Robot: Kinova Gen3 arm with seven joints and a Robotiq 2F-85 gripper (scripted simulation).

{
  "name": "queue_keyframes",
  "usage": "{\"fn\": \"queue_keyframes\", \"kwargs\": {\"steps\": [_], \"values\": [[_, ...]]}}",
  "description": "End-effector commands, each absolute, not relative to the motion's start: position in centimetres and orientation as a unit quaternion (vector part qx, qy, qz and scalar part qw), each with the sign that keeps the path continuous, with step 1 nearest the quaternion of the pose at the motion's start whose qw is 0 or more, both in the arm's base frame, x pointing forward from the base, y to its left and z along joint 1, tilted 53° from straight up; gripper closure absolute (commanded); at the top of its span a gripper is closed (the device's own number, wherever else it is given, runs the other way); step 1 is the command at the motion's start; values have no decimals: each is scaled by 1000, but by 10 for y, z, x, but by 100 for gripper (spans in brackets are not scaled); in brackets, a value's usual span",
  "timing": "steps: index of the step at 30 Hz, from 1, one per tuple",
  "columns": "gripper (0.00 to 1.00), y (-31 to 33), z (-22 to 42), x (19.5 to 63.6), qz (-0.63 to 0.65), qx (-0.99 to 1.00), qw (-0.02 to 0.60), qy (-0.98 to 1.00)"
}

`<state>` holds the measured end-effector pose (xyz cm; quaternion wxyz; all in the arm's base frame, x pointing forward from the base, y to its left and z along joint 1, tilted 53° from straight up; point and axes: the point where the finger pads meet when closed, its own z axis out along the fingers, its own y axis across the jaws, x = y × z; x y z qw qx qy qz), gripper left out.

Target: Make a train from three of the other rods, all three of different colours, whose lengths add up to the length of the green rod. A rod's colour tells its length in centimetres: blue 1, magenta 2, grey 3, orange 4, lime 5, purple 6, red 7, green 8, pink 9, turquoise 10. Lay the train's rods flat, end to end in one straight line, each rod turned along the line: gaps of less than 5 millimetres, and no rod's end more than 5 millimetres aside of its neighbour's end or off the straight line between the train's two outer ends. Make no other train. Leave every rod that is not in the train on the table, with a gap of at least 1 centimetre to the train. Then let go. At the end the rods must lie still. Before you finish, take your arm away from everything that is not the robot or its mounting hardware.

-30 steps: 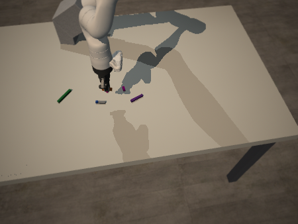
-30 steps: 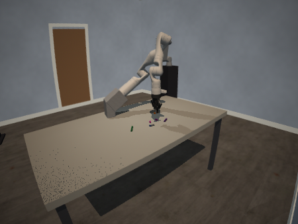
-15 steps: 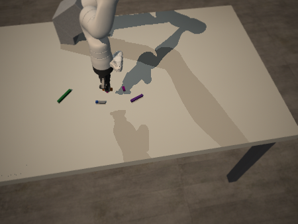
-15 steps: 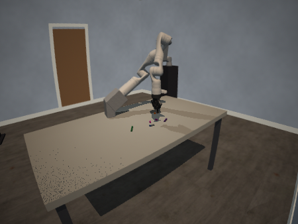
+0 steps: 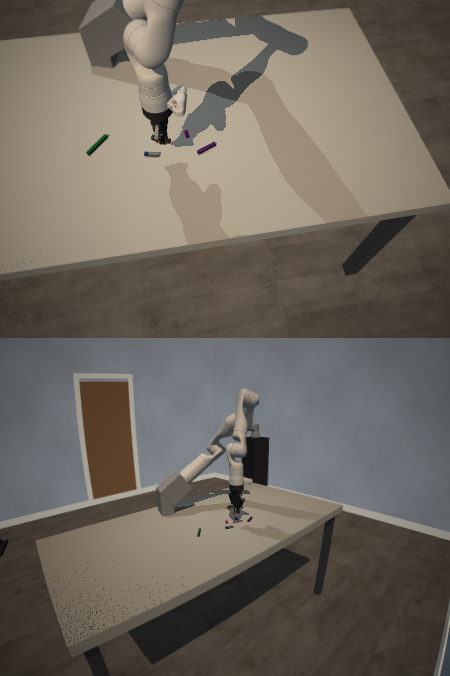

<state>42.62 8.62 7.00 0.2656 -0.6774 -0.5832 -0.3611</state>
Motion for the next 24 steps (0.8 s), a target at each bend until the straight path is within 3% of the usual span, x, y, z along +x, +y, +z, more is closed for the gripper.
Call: {"fn": "queue_keyframes", "kwargs": {"steps": [1, 24], "values": [[95, 100, 61, 425, -361, -674, 272, -585], [95, 136, 33, 436, -362, -673, 267, -587]]}}
